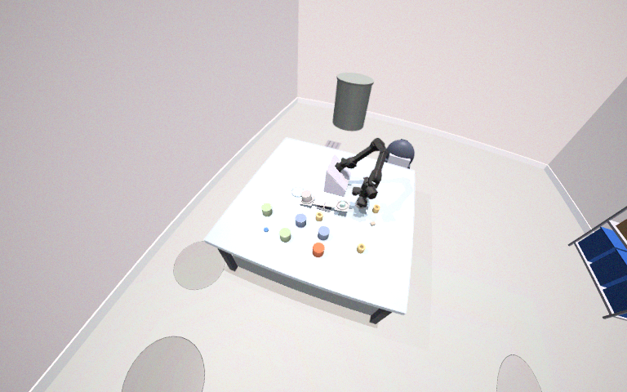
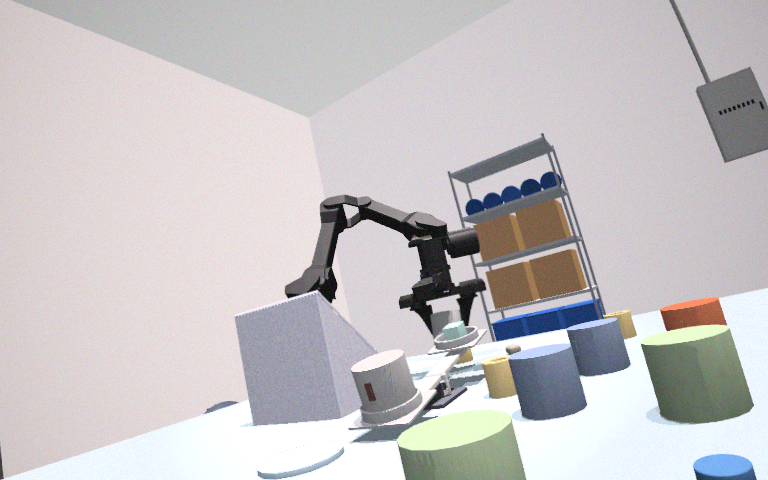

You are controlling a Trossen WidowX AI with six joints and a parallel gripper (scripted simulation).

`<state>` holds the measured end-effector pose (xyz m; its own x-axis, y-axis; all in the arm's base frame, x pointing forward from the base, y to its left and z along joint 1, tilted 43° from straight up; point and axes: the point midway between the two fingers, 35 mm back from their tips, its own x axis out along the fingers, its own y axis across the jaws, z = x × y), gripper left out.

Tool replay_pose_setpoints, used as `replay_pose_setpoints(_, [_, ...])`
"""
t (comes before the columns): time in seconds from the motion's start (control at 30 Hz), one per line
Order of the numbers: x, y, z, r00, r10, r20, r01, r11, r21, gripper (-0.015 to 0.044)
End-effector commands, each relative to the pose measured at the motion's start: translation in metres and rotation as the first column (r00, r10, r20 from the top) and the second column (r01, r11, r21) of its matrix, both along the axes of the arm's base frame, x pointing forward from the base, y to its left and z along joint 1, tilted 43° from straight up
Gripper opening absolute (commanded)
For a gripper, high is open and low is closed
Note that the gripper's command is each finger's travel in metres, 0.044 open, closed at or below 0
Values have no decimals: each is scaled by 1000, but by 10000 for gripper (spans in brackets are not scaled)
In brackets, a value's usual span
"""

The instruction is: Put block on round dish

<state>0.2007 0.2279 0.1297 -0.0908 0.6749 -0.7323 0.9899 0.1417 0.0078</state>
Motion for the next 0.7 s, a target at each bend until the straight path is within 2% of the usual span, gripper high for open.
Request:
replay_pose_setpoints(0.0, [-2,4,1,1000,-16,8,16,1000,5,0])
replay_pose_setpoints(0.3, [-5,28,-25,1000,-16,7,16,1000,6,0])
replay_pose_setpoints(0.67, [-6,34,-31,1000,-16,7,16,1000,6,0])
